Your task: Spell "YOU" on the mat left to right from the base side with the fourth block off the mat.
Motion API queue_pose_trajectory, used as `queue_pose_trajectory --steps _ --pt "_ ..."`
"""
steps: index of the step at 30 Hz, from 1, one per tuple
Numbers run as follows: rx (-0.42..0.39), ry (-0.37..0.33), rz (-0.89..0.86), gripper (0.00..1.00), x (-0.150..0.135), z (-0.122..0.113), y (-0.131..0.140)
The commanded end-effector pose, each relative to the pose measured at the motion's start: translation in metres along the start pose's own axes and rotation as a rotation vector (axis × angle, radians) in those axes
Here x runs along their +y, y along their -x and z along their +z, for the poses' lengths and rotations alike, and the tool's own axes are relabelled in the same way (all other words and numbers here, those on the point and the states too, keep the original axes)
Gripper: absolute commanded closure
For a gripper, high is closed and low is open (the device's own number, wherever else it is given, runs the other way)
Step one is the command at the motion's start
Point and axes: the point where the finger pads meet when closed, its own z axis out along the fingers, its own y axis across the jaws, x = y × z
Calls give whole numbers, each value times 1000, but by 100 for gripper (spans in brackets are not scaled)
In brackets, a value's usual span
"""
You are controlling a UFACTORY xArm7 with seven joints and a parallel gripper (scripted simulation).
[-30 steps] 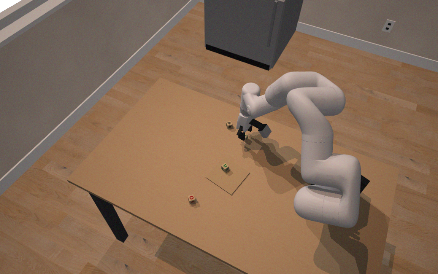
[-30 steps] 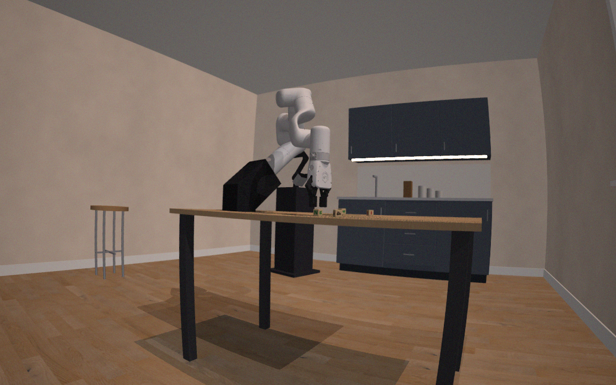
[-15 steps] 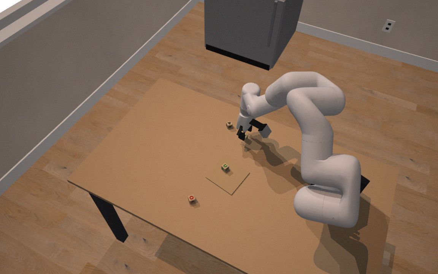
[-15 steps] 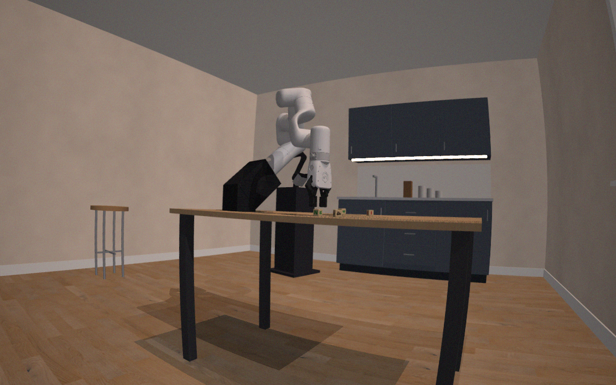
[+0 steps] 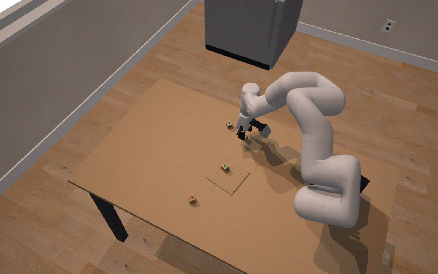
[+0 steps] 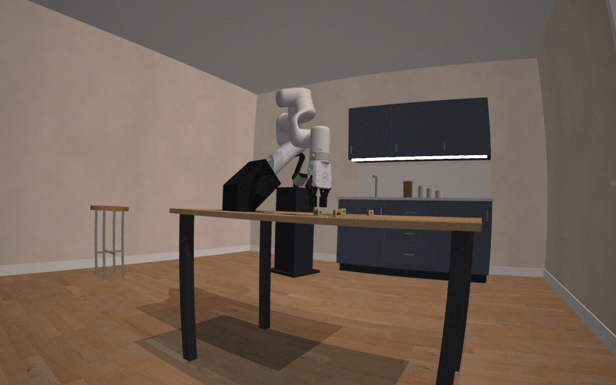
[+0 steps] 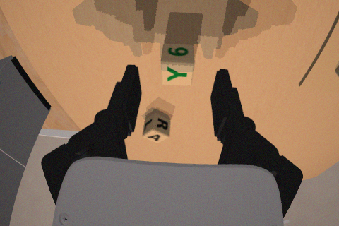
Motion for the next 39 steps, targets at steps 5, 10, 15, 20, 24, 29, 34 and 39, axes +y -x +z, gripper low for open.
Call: queue_pose_trajectory --steps 5,10,15,20,24,29,34,39 --pt "-3 -3 0 37 -1 1 1" --pt "-3 -3 0 37 -1 8 1" --pt "-3 -3 0 37 -1 17 1" --pt "-3 -3 0 37 -1 23 1" --pt "-3 -3 0 37 -1 26 1" --pt "-3 -3 0 37 -1 28 1" --pt "-3 -3 0 37 -1 28 1" --pt "-3 -3 0 37 -1 28 1"
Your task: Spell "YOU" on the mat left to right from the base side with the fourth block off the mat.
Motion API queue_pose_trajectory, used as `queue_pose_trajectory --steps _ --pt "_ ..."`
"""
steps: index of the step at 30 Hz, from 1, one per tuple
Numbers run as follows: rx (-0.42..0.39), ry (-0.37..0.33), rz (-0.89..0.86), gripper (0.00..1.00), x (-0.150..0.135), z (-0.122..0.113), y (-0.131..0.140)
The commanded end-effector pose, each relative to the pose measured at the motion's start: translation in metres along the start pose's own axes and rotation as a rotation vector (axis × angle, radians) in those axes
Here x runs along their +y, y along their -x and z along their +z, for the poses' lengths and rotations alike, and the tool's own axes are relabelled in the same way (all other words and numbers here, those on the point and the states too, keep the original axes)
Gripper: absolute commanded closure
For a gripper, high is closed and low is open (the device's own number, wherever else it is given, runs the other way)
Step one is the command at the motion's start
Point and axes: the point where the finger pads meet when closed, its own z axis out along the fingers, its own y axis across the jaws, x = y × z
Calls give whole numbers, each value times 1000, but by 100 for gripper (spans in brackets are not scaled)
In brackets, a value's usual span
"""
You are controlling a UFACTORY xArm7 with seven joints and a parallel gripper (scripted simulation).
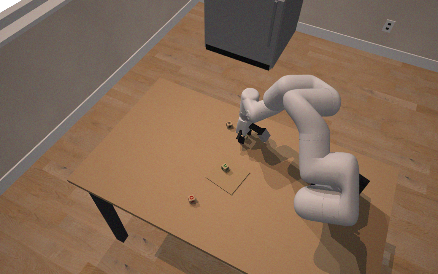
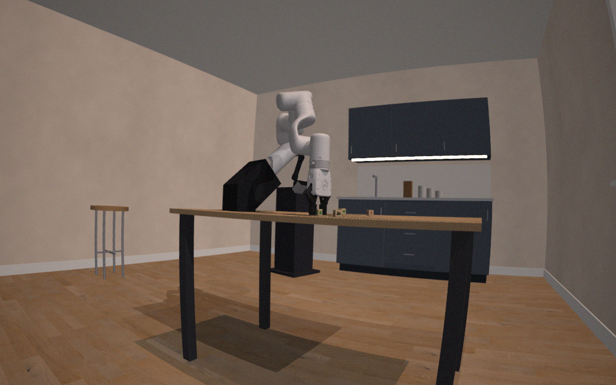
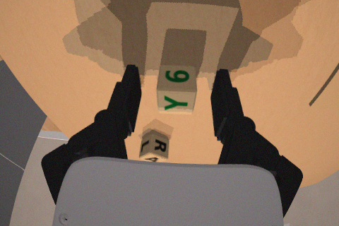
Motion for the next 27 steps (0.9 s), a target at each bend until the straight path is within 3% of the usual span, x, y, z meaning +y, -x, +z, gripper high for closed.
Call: queue_pose_trajectory --steps 1,25,26,27 --pt "-3 -3 0 37 -1 -2 1" --pt "-3 -3 0 37 -1 -2 1" --pt "-3 -3 0 58 -1 -2 1" --pt "-3 -3 0 58 -1 -2 1"
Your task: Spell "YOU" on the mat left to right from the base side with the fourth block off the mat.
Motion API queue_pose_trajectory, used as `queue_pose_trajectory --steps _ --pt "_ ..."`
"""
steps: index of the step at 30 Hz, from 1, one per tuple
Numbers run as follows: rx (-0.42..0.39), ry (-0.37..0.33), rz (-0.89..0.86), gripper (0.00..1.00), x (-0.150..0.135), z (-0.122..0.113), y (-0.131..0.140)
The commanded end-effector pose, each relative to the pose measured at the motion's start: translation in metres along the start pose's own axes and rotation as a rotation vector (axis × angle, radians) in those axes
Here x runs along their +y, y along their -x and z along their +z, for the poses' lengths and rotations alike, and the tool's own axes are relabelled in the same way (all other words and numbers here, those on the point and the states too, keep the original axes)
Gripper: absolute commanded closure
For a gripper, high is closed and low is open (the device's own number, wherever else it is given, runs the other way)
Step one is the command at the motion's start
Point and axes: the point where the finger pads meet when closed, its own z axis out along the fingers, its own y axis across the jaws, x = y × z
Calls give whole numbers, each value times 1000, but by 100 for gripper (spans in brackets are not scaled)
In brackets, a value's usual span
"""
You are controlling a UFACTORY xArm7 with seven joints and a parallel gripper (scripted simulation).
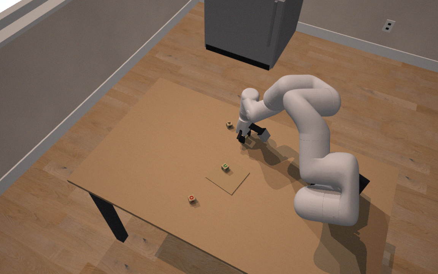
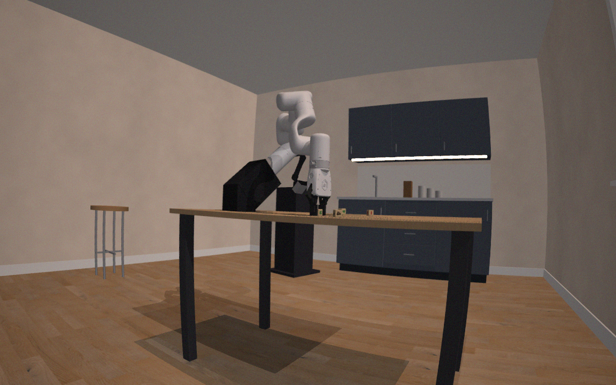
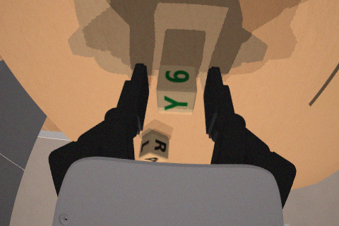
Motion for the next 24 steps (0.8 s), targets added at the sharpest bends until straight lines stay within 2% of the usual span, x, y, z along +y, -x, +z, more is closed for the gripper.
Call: queue_pose_trajectory --steps 1,15,16,24 --pt "-3 -3 0 58 -1 -2 1" --pt "-3 -3 0 58 -1 -2 1" --pt "-3 -3 0 79 -1 -2 1" --pt "-3 -3 0 79 -1 -2 1"
